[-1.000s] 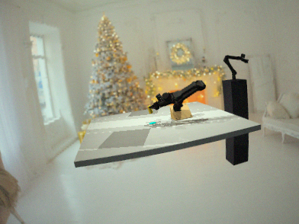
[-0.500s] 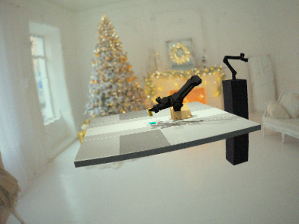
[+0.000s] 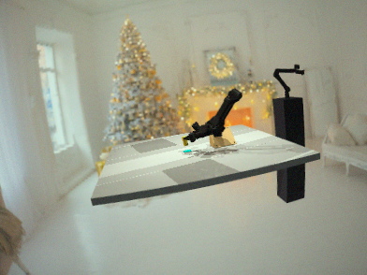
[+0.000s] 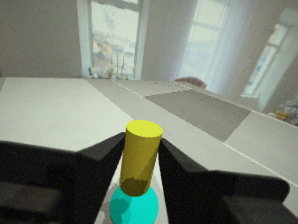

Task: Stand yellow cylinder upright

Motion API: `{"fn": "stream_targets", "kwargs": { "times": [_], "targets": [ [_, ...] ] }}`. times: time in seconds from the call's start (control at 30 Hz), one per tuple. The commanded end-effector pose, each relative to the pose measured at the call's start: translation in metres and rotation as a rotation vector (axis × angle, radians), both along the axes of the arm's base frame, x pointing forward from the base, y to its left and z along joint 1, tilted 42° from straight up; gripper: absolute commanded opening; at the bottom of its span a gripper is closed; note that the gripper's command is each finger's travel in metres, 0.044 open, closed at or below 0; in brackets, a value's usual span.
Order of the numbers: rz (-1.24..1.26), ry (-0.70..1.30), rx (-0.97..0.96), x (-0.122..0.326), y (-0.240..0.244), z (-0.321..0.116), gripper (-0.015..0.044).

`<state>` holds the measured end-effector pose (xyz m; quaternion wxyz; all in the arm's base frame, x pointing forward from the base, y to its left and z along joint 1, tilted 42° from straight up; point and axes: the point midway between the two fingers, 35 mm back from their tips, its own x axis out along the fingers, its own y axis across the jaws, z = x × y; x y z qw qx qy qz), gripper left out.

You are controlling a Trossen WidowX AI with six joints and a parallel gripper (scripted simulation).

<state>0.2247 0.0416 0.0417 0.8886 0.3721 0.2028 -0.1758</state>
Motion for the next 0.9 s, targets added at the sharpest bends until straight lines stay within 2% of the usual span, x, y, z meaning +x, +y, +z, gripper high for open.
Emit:
{"fn": "stream_targets", "kwargs": {
  "times": [0.0,0.87],
  "targets": [
    [-0.011,-0.002,-0.008,-0.002,0.002,-0.005,0.0105],
    [-0.016,-0.030,-0.029,-0.009,0.021,-0.026,0.0105]
  ]
}}
